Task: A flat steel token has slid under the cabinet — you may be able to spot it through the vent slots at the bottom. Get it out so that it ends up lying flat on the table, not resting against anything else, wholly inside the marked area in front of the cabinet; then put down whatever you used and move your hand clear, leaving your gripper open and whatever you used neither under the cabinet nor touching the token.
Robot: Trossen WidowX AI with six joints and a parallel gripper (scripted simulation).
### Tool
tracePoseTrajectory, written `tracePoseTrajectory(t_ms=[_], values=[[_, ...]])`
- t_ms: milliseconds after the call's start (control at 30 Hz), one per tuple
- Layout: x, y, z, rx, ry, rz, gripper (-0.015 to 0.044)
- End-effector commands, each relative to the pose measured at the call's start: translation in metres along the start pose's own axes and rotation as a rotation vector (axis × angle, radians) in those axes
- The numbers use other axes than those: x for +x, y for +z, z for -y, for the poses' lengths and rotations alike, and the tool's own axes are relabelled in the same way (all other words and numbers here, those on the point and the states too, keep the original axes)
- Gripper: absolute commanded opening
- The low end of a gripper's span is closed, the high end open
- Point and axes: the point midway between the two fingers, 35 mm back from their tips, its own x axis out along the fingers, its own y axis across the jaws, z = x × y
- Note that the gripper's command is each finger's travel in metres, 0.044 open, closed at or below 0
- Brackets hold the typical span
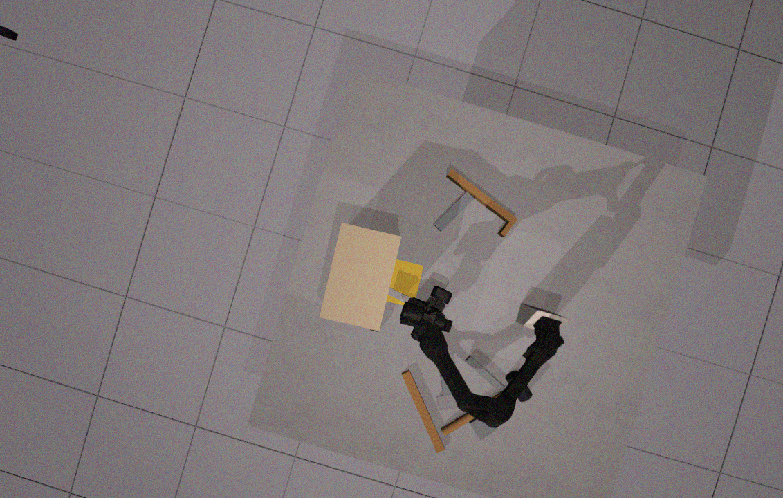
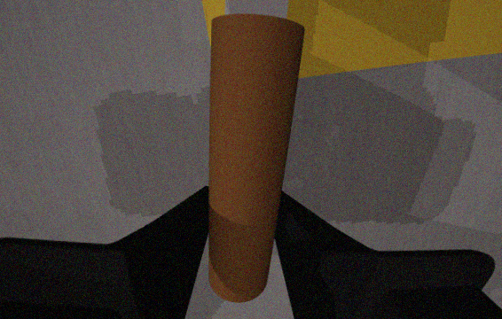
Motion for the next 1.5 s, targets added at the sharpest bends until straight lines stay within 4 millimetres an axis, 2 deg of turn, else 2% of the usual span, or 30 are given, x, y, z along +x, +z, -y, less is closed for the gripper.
tracePoseTrajectory(t_ms=[0, 1467], values=[[0.001, -0.008, 0.000, 0.009, -0.001, -0.006, 0.0000], [0.001, -0.054, -0.002, 0.010, -0.001, -0.007, 0.0000]])
